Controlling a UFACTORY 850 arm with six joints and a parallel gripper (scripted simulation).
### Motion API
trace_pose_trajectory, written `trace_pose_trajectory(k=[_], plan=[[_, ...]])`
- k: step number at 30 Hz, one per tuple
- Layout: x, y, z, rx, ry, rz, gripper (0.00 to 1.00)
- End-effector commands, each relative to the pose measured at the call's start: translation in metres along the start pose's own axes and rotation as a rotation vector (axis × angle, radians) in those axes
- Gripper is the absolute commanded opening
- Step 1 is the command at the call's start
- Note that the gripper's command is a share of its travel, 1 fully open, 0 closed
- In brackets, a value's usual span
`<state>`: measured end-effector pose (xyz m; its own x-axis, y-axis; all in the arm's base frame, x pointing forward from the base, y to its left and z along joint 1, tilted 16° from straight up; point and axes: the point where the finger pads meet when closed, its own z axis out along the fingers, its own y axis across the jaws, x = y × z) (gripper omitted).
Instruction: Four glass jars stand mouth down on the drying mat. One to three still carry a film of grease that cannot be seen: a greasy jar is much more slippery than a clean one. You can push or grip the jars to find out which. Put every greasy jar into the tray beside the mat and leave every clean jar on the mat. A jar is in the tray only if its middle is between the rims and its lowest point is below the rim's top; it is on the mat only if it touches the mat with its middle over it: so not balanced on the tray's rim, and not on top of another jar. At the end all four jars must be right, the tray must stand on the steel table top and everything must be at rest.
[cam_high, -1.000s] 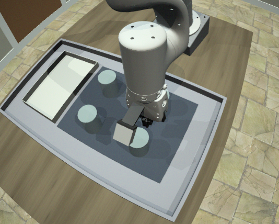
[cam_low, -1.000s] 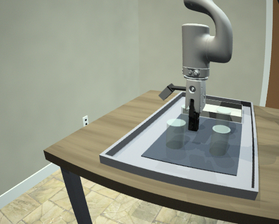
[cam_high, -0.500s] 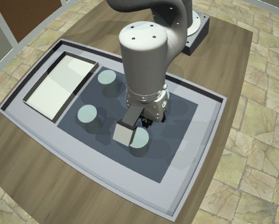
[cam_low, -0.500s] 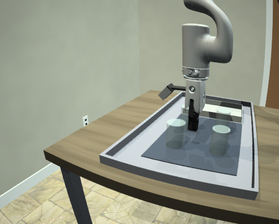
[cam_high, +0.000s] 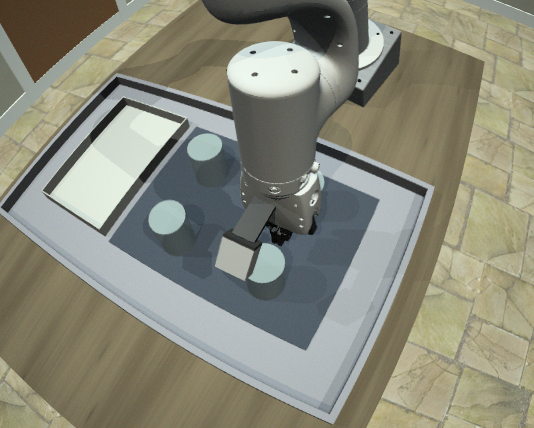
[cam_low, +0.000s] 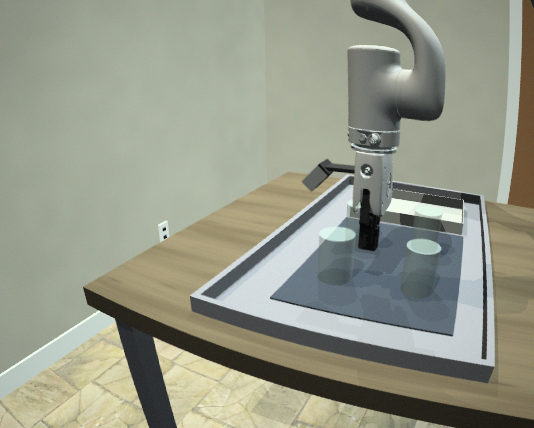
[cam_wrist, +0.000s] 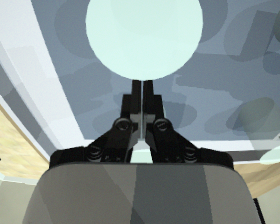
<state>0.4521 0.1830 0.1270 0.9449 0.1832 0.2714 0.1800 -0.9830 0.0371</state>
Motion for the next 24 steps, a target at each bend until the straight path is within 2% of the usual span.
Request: trace_pose_trajectory(k=[1,24], plan=[[0.0013,-0.0002,-0.0004,0.0,0.001,0.0,0.0],[0.004,-0.0002,-0.0004,0.0,0.001,0.0,0.0]])
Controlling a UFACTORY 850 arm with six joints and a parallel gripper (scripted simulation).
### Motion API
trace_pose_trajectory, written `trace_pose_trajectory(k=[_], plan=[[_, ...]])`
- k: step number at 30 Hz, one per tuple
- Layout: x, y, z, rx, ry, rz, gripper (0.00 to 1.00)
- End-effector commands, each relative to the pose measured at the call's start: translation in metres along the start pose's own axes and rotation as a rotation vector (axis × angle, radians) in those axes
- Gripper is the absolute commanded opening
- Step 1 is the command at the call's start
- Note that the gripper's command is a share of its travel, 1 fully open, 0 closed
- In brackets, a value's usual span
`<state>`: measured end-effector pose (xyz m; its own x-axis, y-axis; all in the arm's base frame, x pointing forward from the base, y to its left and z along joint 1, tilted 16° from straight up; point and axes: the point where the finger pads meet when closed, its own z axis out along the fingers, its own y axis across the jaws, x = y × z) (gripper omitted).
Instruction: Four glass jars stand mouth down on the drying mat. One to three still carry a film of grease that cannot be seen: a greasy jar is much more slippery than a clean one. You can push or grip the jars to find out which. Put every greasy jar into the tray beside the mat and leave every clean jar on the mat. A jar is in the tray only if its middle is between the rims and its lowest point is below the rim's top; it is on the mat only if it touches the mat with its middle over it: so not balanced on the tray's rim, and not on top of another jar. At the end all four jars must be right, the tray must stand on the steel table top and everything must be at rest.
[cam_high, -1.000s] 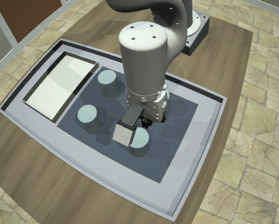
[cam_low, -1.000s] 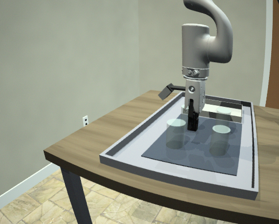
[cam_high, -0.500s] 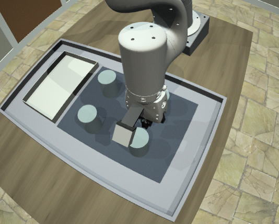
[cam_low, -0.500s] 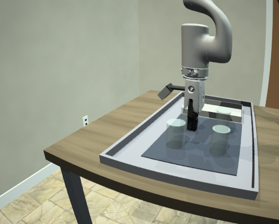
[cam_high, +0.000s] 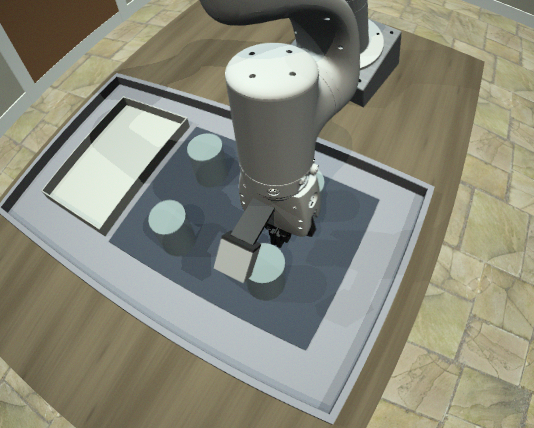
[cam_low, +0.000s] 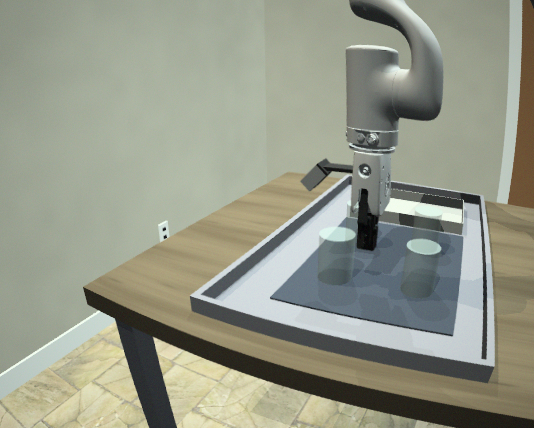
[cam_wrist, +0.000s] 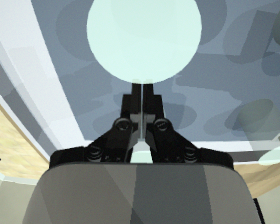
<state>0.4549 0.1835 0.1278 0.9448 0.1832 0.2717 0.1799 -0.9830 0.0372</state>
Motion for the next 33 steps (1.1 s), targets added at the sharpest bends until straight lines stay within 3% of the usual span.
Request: trace_pose_trajectory(k=[1,33], plan=[[0.0011,-0.0002,-0.0004,0.0,0.001,0.0,0.0],[0.0051,-0.0002,-0.0004,0.0,0.001,0.0,0.0]])
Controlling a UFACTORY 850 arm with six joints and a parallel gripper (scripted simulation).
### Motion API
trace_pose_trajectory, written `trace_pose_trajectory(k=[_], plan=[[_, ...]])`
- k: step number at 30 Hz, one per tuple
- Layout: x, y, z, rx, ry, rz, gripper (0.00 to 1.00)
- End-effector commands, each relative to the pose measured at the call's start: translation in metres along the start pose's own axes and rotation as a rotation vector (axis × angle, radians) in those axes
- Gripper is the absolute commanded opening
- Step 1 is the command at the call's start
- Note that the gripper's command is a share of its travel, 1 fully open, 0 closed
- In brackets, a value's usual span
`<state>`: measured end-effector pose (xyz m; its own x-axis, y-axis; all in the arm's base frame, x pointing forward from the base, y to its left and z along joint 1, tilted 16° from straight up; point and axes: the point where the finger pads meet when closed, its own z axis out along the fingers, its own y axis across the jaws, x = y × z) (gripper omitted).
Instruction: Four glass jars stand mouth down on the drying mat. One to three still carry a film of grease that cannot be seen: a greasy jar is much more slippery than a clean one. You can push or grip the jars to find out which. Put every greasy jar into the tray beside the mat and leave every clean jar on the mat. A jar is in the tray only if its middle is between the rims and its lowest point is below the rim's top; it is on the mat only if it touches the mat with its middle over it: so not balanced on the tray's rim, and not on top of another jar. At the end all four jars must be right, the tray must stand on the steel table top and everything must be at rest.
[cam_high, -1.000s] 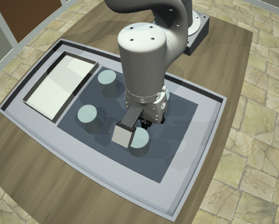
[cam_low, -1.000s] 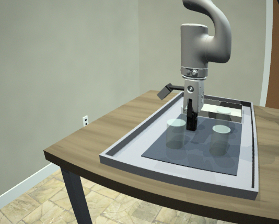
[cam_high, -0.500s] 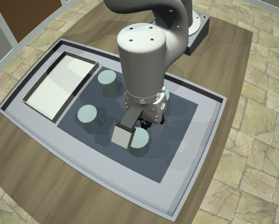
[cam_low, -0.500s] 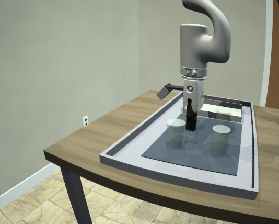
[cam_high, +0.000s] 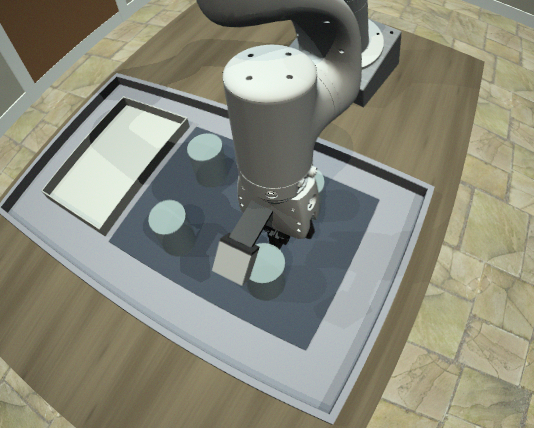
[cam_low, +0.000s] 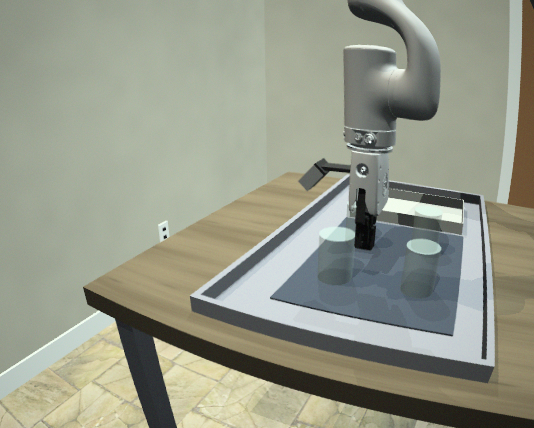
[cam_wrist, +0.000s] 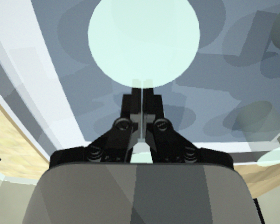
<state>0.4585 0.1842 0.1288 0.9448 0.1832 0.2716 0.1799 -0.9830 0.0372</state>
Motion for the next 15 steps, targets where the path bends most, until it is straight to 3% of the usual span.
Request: trace_pose_trajectory(k=[1,15], plan=[[0.0012,-0.0002,-0.0005,0.0,0.001,0.0,0.0],[0.0029,-0.0002,-0.0005,0.0,0.001,0.0,0.0]])
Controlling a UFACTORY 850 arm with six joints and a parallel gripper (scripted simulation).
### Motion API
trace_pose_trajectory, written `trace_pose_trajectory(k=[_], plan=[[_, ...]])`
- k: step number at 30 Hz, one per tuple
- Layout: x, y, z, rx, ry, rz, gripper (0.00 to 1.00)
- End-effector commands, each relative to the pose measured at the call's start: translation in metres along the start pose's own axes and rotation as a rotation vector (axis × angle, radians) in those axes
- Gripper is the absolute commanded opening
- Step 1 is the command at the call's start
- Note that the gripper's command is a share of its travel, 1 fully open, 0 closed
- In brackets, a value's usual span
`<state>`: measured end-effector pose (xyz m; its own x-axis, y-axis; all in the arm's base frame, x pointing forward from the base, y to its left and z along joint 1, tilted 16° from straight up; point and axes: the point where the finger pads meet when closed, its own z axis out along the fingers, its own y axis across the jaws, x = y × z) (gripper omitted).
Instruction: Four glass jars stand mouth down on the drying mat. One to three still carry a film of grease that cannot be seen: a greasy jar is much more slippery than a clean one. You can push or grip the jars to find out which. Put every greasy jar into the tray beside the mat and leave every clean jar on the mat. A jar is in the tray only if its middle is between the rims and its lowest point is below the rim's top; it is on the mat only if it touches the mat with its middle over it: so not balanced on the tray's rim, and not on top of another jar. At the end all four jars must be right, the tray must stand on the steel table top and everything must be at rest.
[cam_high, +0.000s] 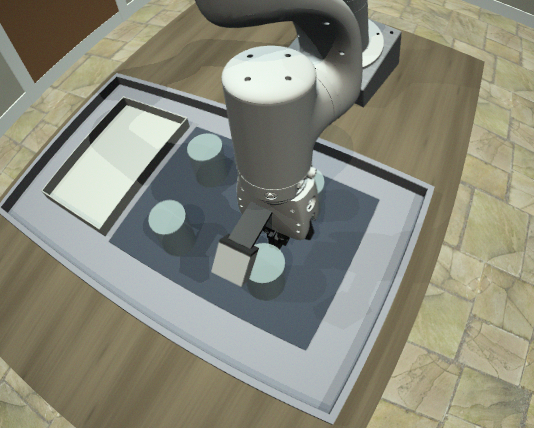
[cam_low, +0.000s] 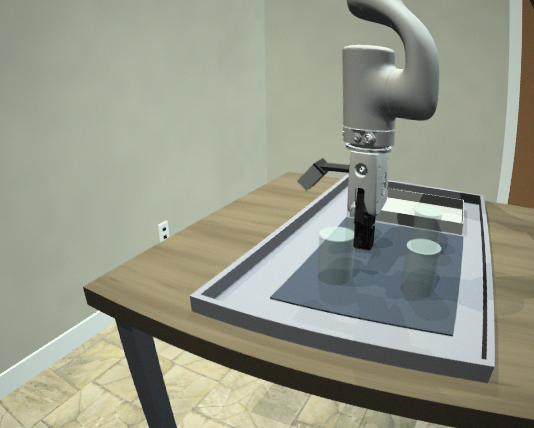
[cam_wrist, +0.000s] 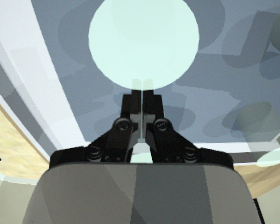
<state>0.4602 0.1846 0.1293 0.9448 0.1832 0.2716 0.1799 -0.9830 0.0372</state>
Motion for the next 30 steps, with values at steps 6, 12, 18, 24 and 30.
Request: trace_pose_trajectory(k=[6,12,18,24,30], plan=[[0.0017,-0.0002,-0.0005,0.0,0.001,0.0,0.0],[0.0025,-0.0002,-0.0007,0.0,0.001,0.0,0.0],[0.0033,-0.0002,-0.0013,0.0,0.001,0.0,0.0],[0.0039,-0.0002,-0.0017,0.0,0.001,0.0,0.0],[0.0047,-0.0002,-0.0024,0.0,0.001,0.0,0.0]])
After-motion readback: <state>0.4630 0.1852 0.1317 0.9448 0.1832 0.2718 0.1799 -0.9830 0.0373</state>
